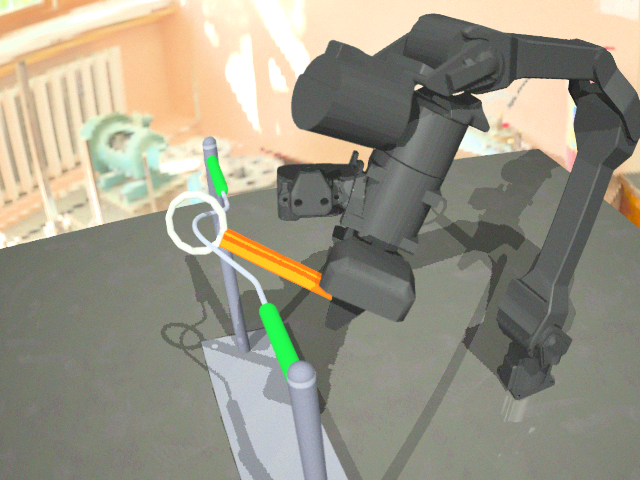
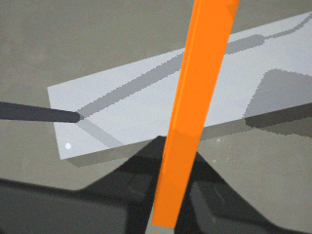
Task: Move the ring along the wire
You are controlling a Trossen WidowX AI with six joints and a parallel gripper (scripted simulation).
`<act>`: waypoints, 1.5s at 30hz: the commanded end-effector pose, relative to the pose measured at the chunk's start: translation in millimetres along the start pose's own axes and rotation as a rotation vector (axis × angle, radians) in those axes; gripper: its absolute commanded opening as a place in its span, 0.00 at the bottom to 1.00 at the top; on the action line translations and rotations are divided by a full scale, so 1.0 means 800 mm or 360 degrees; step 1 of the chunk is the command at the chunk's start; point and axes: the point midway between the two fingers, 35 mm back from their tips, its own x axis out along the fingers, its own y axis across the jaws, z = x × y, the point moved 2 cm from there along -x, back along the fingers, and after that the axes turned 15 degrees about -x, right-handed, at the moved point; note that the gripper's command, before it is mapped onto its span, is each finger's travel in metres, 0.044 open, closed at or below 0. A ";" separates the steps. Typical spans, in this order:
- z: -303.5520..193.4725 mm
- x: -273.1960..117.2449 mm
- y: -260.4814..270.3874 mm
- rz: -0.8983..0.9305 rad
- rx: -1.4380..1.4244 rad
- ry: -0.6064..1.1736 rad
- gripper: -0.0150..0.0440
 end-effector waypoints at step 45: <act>0.016 0.005 -0.104 0.0082 -0.1561 -0.0121 0.00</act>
